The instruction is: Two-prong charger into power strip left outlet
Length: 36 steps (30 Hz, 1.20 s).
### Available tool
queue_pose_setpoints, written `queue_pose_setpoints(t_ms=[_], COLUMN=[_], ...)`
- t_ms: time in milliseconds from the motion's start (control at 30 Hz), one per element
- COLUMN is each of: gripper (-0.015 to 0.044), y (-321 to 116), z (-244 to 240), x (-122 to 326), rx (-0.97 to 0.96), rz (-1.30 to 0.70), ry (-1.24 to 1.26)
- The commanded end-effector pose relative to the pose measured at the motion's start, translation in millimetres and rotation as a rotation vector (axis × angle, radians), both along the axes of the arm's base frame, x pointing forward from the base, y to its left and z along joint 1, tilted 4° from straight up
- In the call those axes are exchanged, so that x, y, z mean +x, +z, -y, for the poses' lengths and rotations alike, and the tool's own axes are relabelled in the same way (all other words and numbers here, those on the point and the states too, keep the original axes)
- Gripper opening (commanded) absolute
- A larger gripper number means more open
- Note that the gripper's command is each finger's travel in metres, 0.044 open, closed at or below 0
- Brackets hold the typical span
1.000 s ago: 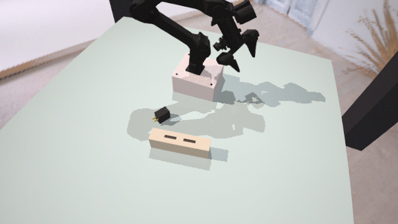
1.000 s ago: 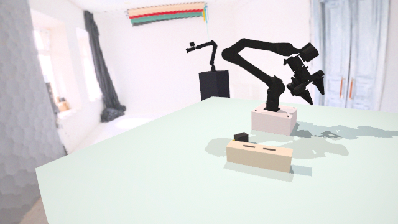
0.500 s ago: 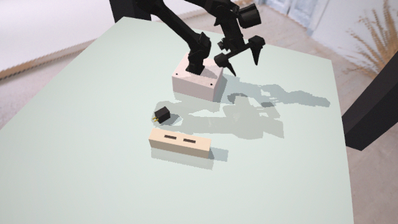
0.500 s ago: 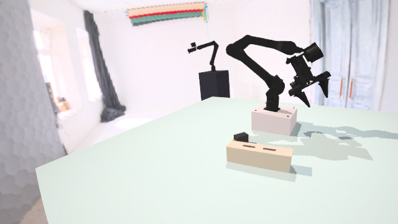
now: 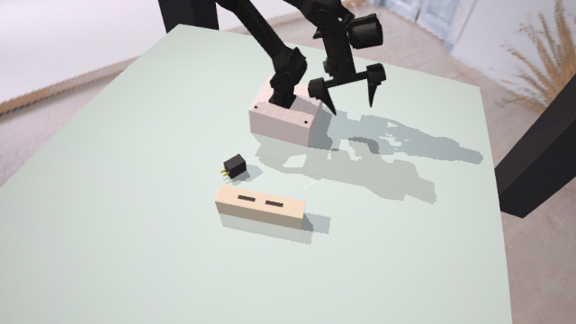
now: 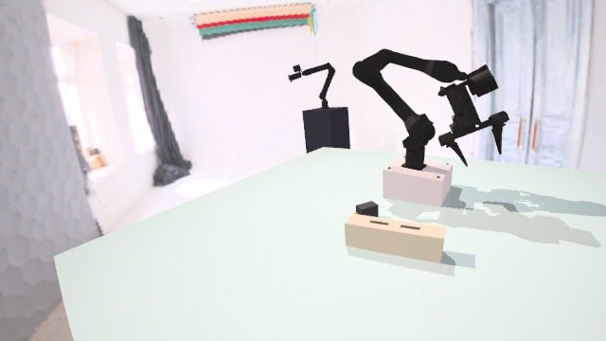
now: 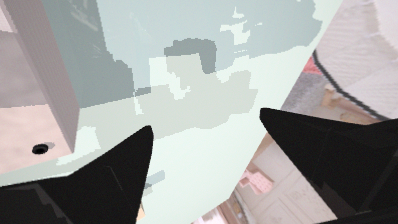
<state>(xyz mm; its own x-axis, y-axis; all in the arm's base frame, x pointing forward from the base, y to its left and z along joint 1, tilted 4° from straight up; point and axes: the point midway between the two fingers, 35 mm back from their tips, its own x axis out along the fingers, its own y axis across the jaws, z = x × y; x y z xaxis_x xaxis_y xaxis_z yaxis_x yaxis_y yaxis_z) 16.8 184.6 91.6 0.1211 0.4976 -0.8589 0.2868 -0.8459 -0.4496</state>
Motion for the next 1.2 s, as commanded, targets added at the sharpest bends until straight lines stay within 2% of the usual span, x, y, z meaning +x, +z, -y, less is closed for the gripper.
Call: queue_pose_setpoints(t_ms=[0, 1167], gripper=[0.044, 0.044], y=[1.3, -10.3], z=[-1.3, 14.1], x=[8.8, 83.2], rx=[-0.005, -0.031], rz=[-0.043, -0.32], ry=[-0.109, -0.975])
